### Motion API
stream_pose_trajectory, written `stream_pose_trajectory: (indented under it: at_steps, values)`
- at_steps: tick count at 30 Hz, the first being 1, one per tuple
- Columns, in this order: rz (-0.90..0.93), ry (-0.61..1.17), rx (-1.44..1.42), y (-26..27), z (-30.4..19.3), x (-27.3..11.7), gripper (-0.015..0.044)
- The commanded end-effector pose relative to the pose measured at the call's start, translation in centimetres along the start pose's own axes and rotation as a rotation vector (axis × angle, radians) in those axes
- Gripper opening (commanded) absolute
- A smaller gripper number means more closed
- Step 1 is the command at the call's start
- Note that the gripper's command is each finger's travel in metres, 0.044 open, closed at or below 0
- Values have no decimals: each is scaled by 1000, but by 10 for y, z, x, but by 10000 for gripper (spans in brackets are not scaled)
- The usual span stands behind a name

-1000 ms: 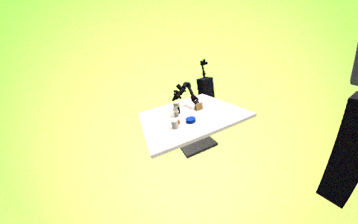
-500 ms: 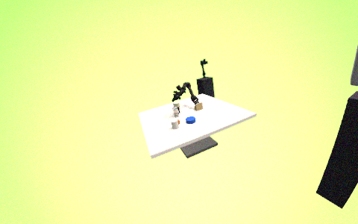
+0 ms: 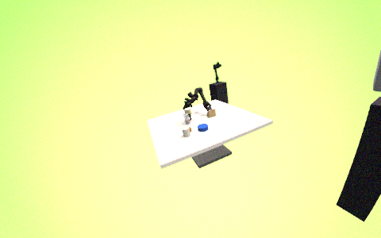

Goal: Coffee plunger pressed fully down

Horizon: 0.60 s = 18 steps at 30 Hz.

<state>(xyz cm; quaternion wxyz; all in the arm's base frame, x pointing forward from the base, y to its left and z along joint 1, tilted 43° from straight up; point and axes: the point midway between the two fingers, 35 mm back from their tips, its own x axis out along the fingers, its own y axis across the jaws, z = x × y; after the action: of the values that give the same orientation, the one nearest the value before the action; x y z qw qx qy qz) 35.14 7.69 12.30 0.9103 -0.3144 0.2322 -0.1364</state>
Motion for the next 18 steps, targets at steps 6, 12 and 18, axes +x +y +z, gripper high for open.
stream_pose_trajectory:
  at_steps: [6,12,18]
  values:
    - [-4,55,-46,1,-36,15,113]
    - [-6,53,-47,0,-44,21,113]
    - [-7,51,-48,-2,-50,28,113]
